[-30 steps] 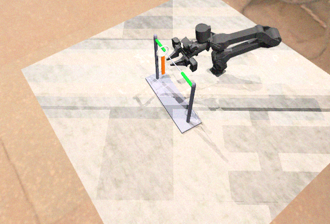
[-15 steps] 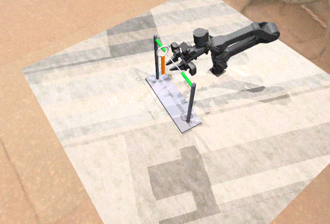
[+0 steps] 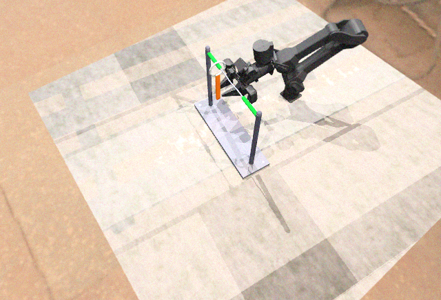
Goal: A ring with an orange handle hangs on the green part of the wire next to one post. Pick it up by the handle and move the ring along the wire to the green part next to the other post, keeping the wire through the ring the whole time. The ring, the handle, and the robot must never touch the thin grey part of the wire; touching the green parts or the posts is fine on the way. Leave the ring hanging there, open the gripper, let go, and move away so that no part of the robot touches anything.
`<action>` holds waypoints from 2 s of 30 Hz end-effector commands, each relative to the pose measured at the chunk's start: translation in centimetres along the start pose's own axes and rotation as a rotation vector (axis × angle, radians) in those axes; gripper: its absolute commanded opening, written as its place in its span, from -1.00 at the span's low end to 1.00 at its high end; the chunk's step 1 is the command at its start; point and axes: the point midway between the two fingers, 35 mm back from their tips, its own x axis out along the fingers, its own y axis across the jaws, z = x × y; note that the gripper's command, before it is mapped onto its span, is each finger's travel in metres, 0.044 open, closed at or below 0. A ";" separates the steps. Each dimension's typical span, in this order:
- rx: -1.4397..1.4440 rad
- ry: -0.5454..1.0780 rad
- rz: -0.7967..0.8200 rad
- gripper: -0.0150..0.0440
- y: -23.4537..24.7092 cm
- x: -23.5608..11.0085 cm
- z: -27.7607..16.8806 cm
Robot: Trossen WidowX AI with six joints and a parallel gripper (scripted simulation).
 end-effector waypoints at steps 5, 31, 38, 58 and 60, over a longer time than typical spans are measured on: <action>0.004 0.002 -0.003 0.05 -0.1 1.3 0.0; 0.005 -0.002 -0.003 0.05 0.3 4.8 -0.7; 0.005 -0.002 -0.003 0.05 0.3 4.8 -0.7; 0.002 -0.001 0.002 -0.57 0.3 4.7 -0.7; 0.002 -0.001 0.002 -0.75 0.3 4.7 -0.7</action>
